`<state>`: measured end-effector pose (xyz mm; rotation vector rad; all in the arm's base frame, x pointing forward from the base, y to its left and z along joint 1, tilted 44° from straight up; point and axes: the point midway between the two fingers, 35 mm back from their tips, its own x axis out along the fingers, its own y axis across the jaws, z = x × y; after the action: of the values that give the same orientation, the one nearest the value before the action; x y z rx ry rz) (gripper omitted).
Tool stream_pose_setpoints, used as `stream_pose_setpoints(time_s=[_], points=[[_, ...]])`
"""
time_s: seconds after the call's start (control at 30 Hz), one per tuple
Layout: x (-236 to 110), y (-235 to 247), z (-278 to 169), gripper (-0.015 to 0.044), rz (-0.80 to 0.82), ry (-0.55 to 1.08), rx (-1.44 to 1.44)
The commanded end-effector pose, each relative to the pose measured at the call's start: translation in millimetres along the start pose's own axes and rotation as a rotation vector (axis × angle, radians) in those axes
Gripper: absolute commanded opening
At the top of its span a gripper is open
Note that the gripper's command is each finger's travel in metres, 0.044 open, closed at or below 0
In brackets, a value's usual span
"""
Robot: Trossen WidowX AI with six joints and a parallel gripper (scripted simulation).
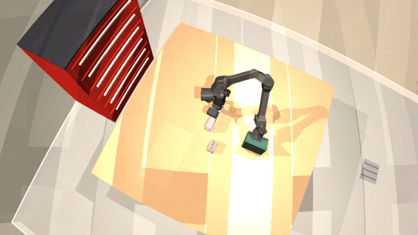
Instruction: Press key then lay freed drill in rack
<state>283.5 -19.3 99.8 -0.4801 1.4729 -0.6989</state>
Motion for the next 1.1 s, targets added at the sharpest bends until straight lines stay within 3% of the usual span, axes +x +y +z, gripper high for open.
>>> stream_pose_setpoints(time_s=[0.0,1.07], points=[[3,0,-1,0.0,0.001,-0.002,-0.006],[14,-1,-2,0.0,0.0,-0.002,-0.007]])
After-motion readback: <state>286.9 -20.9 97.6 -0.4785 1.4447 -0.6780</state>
